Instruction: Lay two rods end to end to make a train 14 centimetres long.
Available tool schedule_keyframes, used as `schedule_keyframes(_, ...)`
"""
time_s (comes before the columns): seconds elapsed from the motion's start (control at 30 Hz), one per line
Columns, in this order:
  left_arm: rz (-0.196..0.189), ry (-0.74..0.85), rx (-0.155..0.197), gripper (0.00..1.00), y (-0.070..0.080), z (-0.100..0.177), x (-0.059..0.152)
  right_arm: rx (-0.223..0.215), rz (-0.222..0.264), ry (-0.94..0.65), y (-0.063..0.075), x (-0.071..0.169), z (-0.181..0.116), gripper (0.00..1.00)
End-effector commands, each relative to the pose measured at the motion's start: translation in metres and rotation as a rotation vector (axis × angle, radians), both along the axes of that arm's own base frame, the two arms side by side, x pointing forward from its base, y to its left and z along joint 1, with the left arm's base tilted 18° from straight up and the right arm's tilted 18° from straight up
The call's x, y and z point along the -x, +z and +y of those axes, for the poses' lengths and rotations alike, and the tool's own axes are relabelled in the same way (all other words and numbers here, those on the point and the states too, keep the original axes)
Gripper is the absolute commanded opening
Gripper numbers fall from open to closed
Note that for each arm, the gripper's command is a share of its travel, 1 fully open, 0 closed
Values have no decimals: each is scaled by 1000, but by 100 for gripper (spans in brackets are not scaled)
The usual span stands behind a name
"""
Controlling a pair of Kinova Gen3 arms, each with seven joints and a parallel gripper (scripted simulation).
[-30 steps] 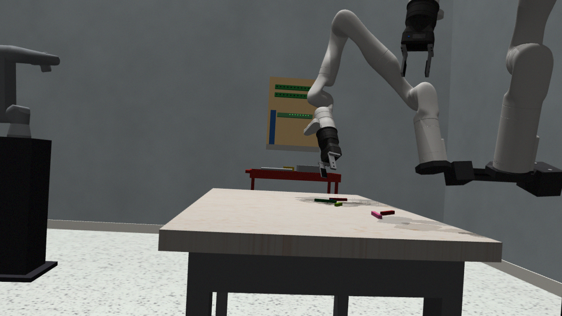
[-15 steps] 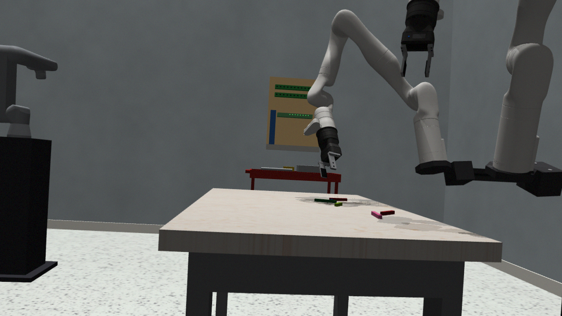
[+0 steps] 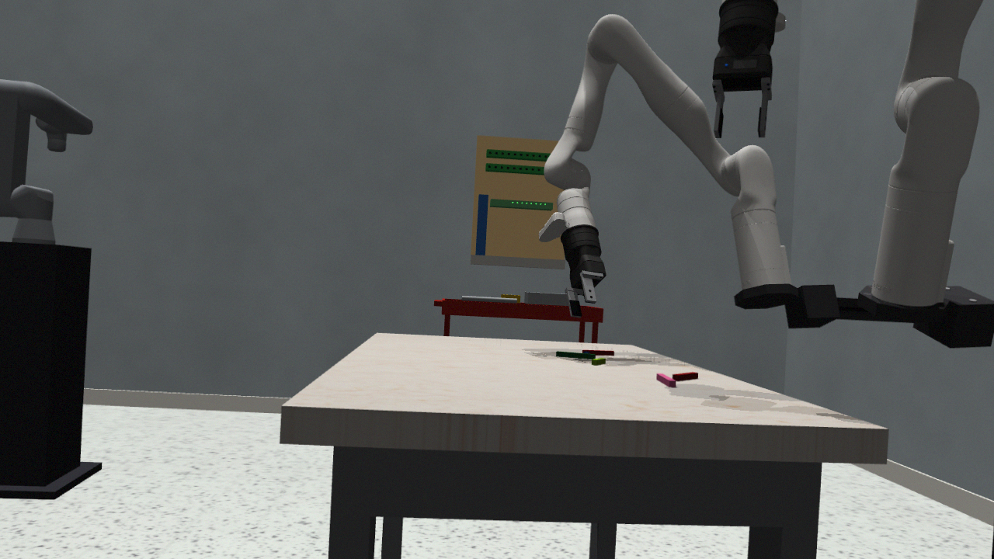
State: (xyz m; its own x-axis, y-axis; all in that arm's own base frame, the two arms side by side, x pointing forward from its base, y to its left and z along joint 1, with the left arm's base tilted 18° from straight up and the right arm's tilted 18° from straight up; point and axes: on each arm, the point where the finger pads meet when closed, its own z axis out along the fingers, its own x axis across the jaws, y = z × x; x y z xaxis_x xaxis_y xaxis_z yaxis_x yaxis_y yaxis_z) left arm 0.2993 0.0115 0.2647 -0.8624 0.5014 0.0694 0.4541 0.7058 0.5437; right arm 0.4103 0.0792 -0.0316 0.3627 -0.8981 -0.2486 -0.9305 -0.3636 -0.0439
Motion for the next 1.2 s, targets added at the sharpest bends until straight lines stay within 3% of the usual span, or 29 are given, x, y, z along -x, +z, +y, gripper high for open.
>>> schedule_keyframes(0.0, 21, 26, 16, 100, -1, 11, -2, 22, 30, -30, -3, 8, 2, 100)
schedule_keyframes(0.3, 91, 101, 61, 100, -2, 55, -1, 111, 83, -178, -10, 17, -2, 100)
schedule_keyframes(0.4, 99, 111, 69, 100, -2, 61, -1, 121, 84, -201, -11, 16, -2, 100)
schedule_keyframes(0.6, 133, 158, 108, 100, -1, 93, 3, 205, 110, -334, -13, 24, -7, 100)
schedule_keyframes(0.87, 159, 208, 156, 100, 0, 131, 10, 317, 101, -538, -8, 28, -13, 100)
schedule_keyframes(0.93, 159, 208, 156, 100, 0, 131, 10, 317, 101, -538, -8, 28, -13, 100)
schedule_keyframes(1.17, 169, 250, 200, 100, 3, 167, 20, 397, 60, -722, 2, 30, -16, 100)
